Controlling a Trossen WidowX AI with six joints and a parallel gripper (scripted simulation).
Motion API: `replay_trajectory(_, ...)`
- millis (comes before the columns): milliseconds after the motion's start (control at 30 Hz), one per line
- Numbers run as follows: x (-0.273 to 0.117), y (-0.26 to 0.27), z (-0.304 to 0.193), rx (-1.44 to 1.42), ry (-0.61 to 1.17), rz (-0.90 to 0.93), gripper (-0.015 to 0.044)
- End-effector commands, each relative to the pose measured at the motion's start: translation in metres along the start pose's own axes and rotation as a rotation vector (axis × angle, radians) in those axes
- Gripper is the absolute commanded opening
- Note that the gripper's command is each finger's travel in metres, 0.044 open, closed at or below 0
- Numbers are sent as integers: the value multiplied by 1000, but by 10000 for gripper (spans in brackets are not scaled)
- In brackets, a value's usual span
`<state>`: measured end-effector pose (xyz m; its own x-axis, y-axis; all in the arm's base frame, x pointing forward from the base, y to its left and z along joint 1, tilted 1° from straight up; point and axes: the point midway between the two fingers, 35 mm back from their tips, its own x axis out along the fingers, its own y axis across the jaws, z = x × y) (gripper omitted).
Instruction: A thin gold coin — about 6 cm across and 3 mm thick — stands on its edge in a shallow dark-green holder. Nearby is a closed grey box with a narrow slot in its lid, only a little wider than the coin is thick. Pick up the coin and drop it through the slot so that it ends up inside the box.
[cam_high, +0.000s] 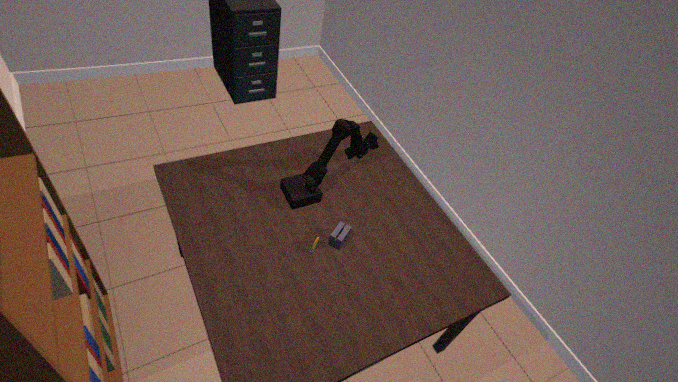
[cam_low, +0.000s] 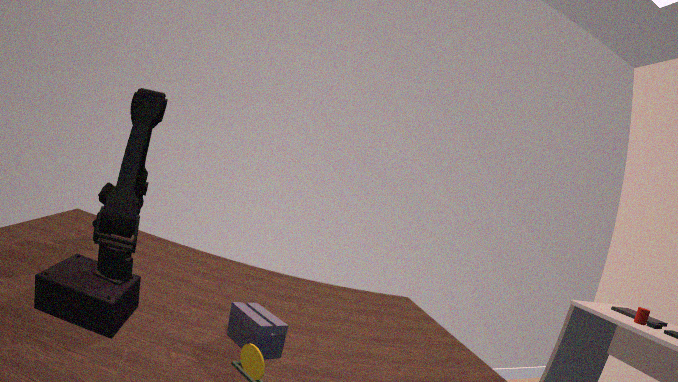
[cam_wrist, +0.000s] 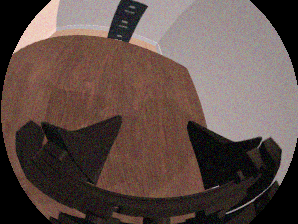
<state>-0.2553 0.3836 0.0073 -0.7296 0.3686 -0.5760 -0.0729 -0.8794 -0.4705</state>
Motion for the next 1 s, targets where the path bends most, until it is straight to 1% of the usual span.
replay_trajectory(0,-1,-1,-3,10,5,-3,374)
replay_trajectory(67,-12,-8,-24,87,45,-27,321)
replay_trajectory(267,-68,-45,-96,407,198,-147,164)
replay_trajectory(433,-129,-62,-152,652,314,-278,161)
replay_trajectory(633,-201,-64,-209,973,421,-423,161)
replay_trajectory(800,-280,-50,-255,1288,508,-592,161)
replay_trajectory(967,-359,-17,-286,1606,572,-778,161)
